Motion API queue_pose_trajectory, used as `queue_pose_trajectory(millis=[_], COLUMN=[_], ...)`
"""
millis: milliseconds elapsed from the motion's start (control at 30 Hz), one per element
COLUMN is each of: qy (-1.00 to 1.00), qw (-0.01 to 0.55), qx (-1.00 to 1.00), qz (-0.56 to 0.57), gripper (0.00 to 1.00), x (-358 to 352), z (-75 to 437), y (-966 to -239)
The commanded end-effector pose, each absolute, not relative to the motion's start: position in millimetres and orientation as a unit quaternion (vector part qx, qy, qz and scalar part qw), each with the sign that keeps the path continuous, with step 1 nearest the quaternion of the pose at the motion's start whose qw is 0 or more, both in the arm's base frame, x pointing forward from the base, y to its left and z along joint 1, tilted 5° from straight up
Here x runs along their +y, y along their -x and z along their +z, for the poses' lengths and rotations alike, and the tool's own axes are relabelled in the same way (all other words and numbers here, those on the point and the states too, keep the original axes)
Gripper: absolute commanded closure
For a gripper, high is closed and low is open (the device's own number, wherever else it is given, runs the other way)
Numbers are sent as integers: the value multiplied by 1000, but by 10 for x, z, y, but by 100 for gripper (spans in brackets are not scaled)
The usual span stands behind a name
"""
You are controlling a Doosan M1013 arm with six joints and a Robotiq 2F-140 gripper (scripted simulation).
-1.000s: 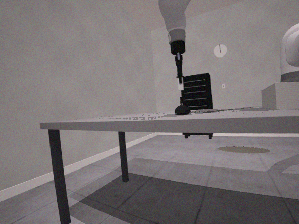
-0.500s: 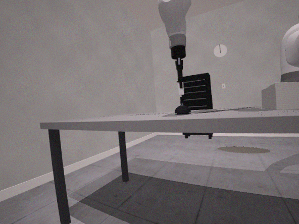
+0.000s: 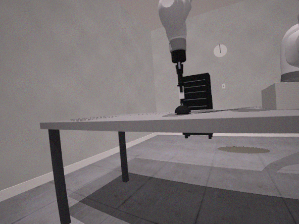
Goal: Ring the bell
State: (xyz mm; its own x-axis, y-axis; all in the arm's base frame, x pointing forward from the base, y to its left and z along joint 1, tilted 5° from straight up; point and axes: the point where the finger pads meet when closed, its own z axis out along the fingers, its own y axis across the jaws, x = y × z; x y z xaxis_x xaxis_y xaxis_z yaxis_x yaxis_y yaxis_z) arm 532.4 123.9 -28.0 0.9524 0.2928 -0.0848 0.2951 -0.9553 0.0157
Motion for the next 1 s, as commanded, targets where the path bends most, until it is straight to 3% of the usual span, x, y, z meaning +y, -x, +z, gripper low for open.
queue_pose_trajectory(millis=[0,967], qy=[-988,-988], qw=[14,14], qx=[149,149], qz=[-41,-41], gripper=[100,100], x=[1234,1228], z=[-313,-346], y=[-5323,-5322])
